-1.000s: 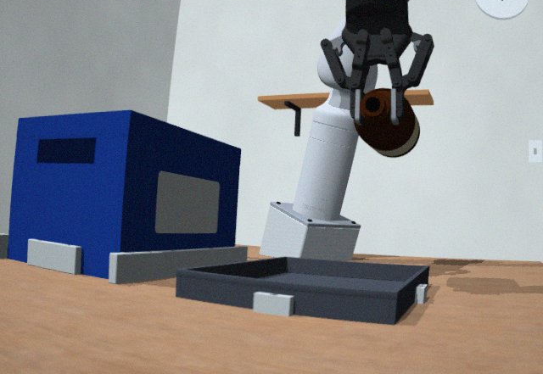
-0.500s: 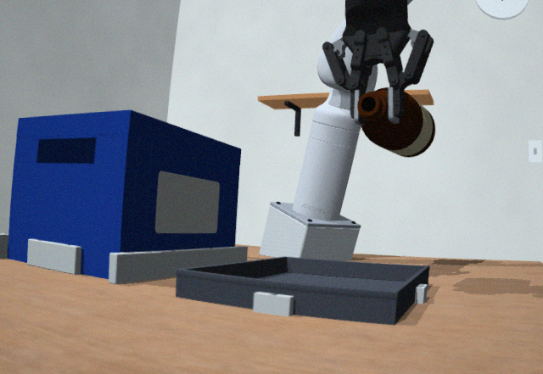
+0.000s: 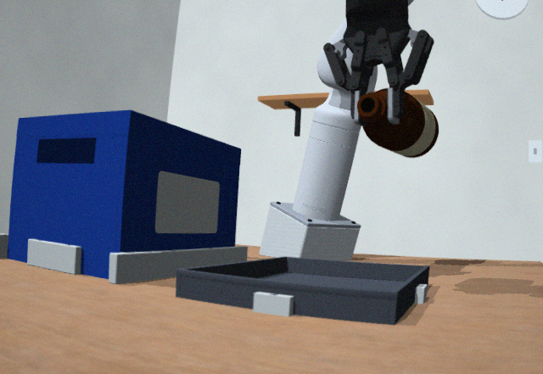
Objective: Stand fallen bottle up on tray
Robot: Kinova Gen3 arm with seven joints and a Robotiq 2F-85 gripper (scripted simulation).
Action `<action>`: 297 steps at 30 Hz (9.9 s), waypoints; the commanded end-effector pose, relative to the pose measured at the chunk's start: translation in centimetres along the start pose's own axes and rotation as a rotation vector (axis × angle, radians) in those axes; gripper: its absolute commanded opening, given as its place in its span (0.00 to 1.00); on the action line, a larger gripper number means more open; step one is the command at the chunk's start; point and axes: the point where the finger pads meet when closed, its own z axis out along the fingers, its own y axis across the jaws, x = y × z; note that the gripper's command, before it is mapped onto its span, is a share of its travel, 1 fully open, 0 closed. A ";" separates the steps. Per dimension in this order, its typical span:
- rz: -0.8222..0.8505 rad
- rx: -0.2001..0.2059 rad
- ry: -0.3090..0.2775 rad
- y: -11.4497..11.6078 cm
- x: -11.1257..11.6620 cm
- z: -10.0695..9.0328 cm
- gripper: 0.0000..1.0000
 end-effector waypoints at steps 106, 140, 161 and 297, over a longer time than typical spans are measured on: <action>0.298 0.001 0.000 0.0 0.0 0.0 0.00; 0.485 0.001 0.001 0.0 0.0 0.0 0.00; 0.485 0.001 0.001 0.0 0.0 0.0 0.00; 0.480 -0.083 0.342 -0.1 -0.1 -0.1 0.00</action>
